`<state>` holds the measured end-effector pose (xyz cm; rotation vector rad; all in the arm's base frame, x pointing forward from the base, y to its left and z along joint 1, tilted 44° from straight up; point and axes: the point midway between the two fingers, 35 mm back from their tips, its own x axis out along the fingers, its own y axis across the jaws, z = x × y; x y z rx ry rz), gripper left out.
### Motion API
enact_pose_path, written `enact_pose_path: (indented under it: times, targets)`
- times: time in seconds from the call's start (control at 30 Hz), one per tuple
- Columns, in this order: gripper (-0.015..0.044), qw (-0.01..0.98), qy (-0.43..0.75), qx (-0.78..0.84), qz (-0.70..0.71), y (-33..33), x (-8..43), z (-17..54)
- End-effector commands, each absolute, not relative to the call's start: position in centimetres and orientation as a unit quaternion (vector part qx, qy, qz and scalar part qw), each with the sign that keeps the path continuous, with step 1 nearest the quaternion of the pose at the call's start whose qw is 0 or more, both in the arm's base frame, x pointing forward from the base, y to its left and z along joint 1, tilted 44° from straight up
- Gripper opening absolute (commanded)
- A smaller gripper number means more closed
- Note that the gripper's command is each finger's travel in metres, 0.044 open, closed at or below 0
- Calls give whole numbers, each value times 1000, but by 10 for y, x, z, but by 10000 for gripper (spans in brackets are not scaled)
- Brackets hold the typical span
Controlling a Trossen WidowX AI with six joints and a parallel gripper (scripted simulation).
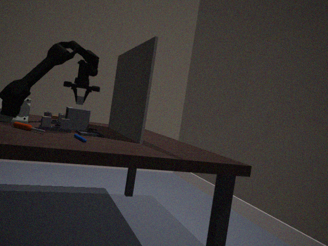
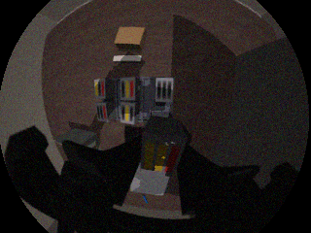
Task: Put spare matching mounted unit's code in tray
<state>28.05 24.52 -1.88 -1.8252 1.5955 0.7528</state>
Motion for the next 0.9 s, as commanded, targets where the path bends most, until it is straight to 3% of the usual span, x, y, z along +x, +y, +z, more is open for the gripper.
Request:
enact_pose_path:
  times: [0.0,0.87]
  targets:
    - [0,306,595,-686,285,235,294,-4]
    - [0,313,590,-689,282,89,352,142]
